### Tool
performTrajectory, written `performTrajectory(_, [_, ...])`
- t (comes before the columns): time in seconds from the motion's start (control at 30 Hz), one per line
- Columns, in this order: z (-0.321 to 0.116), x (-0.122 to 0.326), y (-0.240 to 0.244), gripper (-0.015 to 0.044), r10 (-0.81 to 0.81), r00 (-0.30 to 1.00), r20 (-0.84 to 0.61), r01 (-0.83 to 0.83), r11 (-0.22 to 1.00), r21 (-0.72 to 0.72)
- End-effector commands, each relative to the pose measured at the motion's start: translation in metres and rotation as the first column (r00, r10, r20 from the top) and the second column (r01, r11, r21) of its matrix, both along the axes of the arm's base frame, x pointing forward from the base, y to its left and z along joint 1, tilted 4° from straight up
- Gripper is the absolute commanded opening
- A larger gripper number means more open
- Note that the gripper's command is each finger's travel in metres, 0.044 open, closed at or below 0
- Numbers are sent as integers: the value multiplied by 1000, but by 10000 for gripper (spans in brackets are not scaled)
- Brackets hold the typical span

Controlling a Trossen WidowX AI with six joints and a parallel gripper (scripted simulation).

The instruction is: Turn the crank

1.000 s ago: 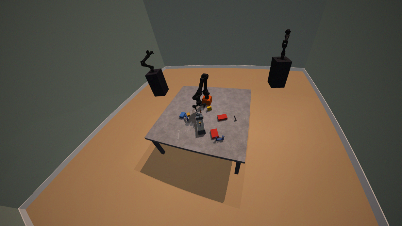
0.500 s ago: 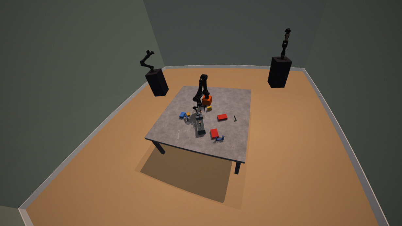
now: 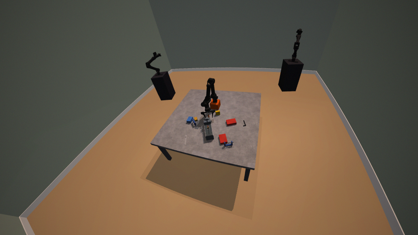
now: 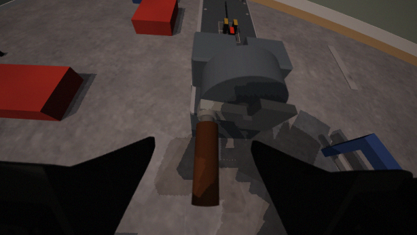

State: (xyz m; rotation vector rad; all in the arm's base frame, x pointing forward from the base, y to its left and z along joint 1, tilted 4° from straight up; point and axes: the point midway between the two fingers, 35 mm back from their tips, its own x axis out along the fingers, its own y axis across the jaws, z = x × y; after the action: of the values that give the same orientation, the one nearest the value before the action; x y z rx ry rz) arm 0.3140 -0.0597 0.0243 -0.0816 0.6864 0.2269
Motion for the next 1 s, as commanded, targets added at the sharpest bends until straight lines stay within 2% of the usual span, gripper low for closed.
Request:
performTrajectory(0.0, [-1, 0, 0, 361, -6, 1000, 0, 6, 1000, 2])
performTrajectory(0.47, [-1, 0, 0, 0, -6, 1000, 0, 6, 1000, 2])
performTrajectory(0.97, [5, -1, -1, 0, -6, 1000, 0, 6, 1000, 2])
